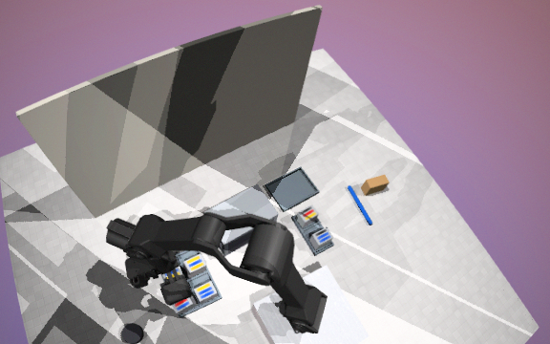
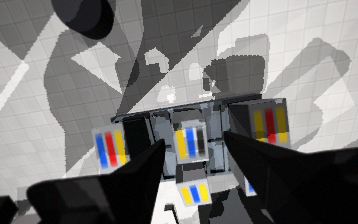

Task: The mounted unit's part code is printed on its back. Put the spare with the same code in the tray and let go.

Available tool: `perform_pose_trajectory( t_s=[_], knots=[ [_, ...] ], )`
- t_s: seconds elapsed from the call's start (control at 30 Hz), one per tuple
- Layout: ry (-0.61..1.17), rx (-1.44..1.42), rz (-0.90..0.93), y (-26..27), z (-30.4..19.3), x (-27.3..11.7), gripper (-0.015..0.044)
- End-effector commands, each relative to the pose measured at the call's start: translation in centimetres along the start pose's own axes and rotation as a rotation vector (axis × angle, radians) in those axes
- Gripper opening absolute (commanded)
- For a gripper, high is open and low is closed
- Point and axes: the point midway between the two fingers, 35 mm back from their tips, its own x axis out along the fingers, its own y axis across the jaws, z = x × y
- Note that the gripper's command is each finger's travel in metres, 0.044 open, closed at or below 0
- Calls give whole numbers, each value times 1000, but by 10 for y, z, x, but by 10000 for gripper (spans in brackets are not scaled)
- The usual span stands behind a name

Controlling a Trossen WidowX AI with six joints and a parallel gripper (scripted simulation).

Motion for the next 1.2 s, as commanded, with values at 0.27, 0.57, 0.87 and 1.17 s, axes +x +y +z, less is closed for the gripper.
perform_pose_trajectory(
  t_s=[0.27,0.57,0.87,1.17],
  knots=[
    [5,-6,9,2,-1,23,300],
    [5,-6,9,3,-2,33,300],
    [5,-6,9,3,-2,33,300],
    [6,0,6,2,-2,32,142]
  ],
)
